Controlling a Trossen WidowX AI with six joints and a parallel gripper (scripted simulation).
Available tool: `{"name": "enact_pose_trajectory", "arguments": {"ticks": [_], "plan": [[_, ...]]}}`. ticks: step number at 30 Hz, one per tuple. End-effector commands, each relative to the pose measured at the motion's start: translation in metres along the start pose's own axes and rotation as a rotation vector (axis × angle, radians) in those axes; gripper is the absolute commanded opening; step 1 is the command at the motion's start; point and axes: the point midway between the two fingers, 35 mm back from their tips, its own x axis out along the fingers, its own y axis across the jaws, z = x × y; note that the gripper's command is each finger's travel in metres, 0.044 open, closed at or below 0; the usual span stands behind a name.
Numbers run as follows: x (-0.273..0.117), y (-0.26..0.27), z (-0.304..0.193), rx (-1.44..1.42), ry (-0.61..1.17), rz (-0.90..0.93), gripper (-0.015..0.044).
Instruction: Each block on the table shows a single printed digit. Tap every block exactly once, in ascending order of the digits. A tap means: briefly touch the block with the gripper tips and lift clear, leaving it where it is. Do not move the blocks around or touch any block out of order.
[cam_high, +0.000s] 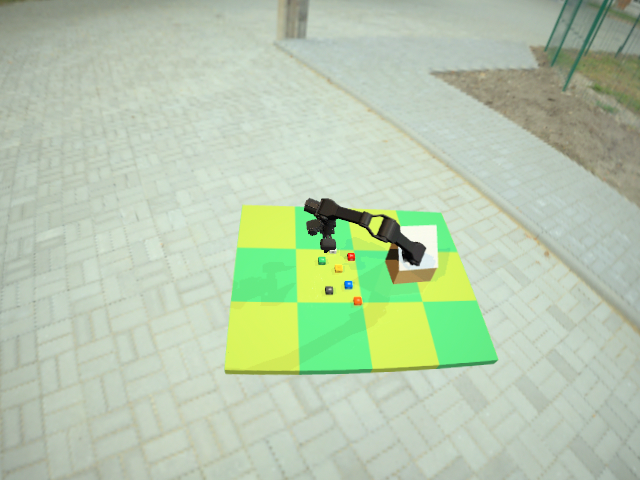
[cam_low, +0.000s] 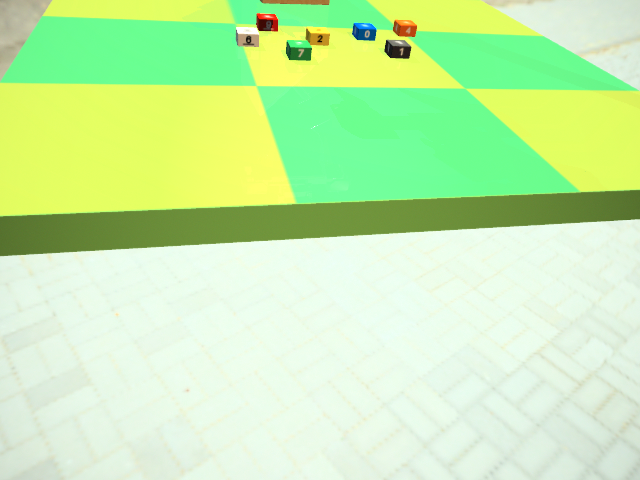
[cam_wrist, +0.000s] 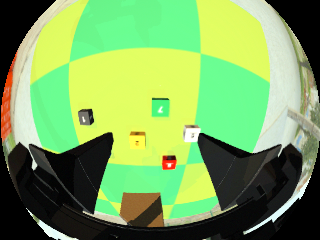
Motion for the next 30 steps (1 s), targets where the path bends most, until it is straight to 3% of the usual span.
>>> {"name": "enact_pose_trajectory", "arguments": {"ticks": [1, 10, 18, 30], "plan": [[0.000, 0.000, 0.000, -0.003, 0.001, 0.000, 0.0400], [0.000, -0.007, -0.003, -0.001, 0.001, -0.002, 0.0400], [-0.001, -0.086, -0.050, -0.001, 0.002, -0.006, 0.0400], [-0.001, -0.088, -0.051, -0.001, 0.002, -0.006, 0.0400]]}}
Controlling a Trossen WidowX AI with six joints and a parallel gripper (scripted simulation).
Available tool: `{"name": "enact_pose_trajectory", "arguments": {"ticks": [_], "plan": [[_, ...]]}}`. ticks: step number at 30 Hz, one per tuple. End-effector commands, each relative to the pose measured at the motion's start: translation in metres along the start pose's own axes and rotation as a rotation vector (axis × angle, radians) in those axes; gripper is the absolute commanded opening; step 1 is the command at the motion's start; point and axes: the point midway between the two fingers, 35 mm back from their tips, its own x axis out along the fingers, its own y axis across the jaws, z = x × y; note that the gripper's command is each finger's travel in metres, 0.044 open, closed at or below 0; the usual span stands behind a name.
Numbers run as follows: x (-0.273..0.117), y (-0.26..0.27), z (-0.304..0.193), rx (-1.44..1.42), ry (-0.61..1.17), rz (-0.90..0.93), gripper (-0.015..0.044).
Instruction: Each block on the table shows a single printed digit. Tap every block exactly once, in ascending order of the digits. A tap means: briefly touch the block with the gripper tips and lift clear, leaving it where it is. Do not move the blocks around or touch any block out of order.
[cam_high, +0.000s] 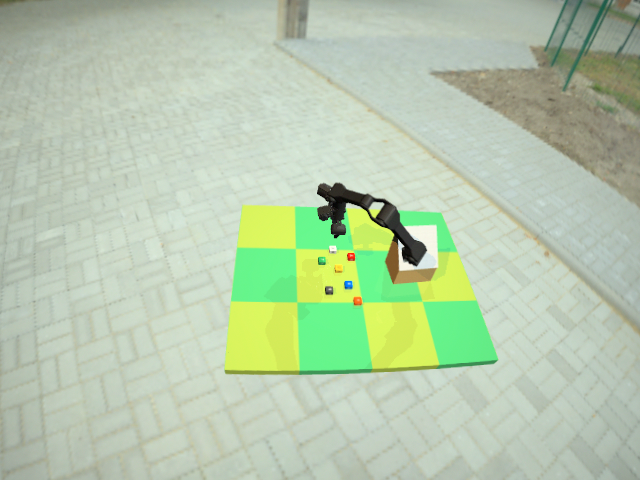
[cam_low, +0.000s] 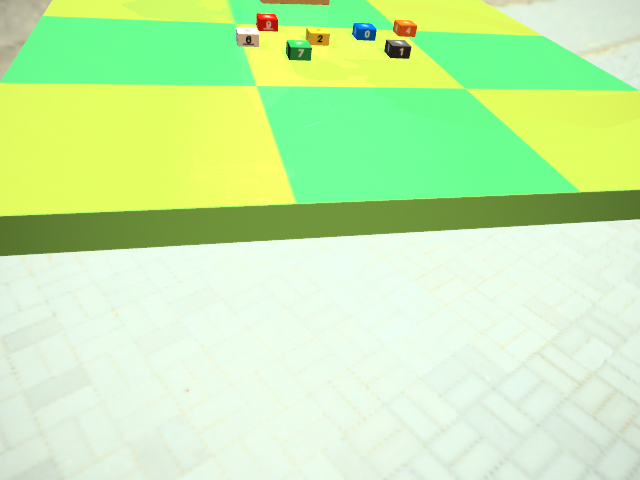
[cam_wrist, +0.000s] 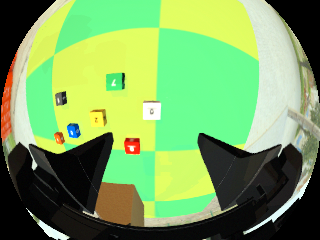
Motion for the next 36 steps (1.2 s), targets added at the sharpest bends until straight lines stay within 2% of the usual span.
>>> {"name": "enact_pose_trajectory", "arguments": {"ticks": [1, 12, 20, 28, 33, 36], "plan": [[0.000, -0.001, 0.000, -0.004, 0.001, -0.002, 0.0400], [0.000, 0.002, 0.000, -0.004, 0.001, -0.003, 0.0400], [-0.009, 0.112, -0.006, 0.001, -0.001, -0.012, 0.0400], [0.000, 0.211, -0.053, 0.000, 0.005, 0.007, 0.0400], [0.001, 0.218, -0.059, -0.001, 0.007, 0.010, 0.0400], [0.026, 0.217, -0.056, 0.000, 0.006, 0.007, 0.0321]]}}
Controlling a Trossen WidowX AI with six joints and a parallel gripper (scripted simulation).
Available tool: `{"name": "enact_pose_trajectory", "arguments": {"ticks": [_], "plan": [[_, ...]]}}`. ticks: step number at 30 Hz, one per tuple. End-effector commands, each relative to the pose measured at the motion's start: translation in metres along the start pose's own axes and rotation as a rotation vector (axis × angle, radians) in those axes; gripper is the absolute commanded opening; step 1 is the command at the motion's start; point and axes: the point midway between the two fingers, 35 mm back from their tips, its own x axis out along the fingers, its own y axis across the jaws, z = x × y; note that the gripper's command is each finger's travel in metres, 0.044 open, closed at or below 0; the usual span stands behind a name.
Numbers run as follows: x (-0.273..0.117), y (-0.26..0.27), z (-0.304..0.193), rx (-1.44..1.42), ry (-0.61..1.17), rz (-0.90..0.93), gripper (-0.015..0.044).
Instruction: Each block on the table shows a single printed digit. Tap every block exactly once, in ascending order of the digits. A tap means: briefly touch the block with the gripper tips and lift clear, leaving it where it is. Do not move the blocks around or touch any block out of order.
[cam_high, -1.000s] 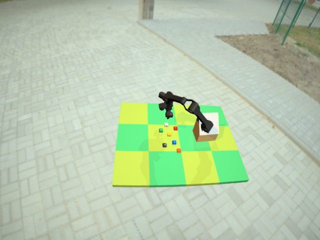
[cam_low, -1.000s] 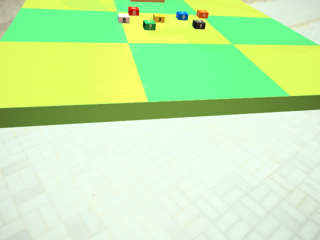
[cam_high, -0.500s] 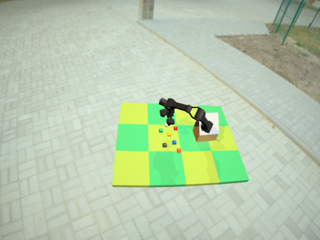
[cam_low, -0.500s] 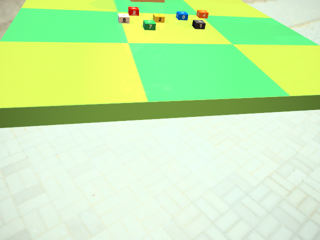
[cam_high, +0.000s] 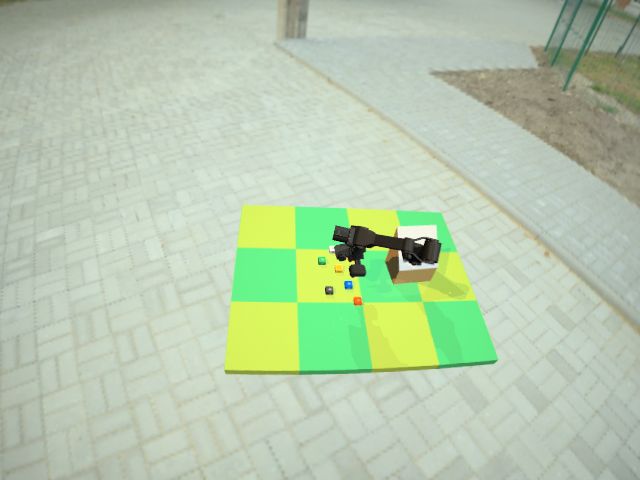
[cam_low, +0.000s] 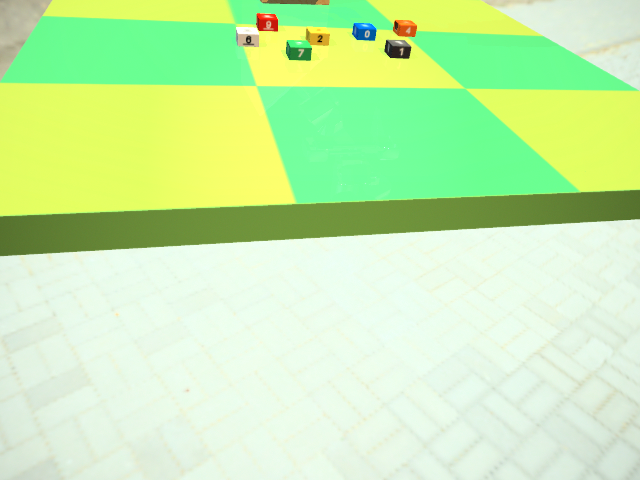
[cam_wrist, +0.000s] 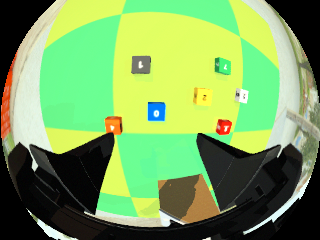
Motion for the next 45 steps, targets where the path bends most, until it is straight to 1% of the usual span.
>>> {"name": "enact_pose_trajectory", "arguments": {"ticks": [1, 3, 4, 11, 12, 21, 39, 45], "plan": [[0.038, 0.002, -0.003, 0.004, 0.015, 0.004, 0.0295], [0.068, 0.003, -0.006, 0.004, 0.015, 0.008, 0.0242], [0.075, 0.004, -0.007, 0.004, 0.016, 0.010, 0.0216], [0.078, 0.004, -0.007, 0.004, 0.016, 0.011, 0.0032], [0.078, 0.004, -0.007, 0.004, 0.016, 0.011, 0.0020], [0.079, 0.004, -0.007, 0.004, 0.016, 0.011, 0.0020], [0.107, 0.005, -0.008, 0.004, 0.017, 0.012, 0.0020], [0.108, 0.005, -0.008, 0.004, 0.017, 0.012, 0.0020]]}}
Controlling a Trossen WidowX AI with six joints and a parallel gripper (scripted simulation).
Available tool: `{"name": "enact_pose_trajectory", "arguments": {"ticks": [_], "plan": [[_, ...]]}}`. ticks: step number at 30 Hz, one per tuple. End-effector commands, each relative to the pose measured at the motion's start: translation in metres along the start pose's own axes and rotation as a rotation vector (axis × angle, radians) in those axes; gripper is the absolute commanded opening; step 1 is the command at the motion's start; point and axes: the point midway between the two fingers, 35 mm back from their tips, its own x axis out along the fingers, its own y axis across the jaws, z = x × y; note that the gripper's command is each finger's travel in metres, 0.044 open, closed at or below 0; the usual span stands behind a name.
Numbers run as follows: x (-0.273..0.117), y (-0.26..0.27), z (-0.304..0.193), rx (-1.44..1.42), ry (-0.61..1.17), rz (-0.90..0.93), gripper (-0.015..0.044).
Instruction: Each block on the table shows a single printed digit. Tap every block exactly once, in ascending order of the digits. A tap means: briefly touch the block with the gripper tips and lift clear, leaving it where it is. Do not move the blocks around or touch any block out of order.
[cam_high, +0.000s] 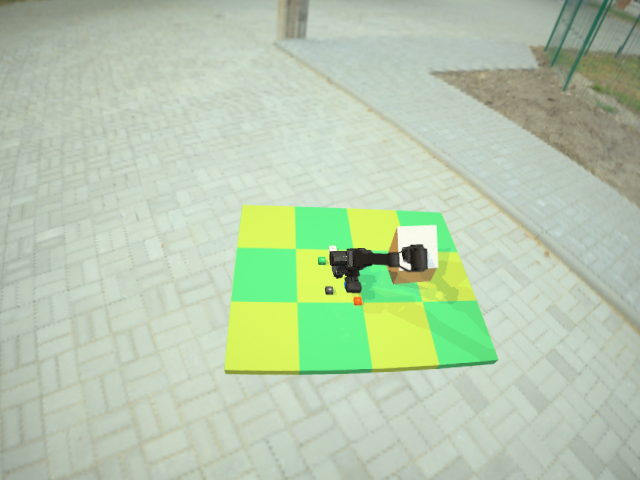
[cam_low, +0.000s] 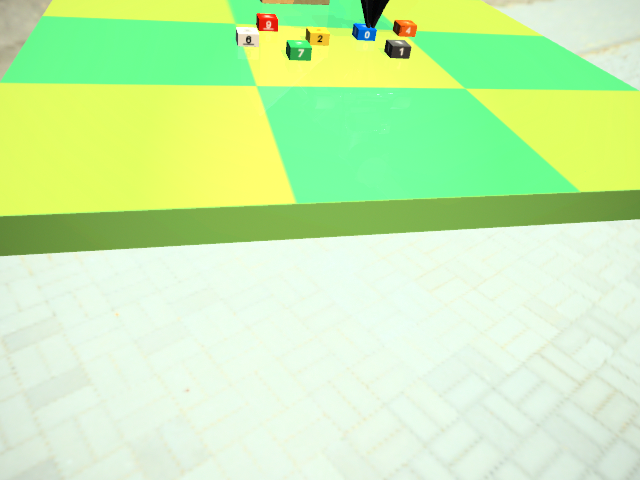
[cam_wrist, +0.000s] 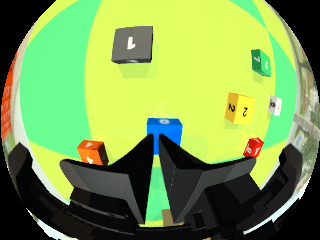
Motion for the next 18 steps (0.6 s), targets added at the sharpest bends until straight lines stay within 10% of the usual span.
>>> {"name": "enact_pose_trajectory", "arguments": {"ticks": [1, 18], "plan": [[-0.002, 0.000, 0.000, 0.000, 0.000, 0.000, 0.0020], [-0.109, 0.000, -0.001, 0.002, 0.006, -0.004, 0.0020]]}}
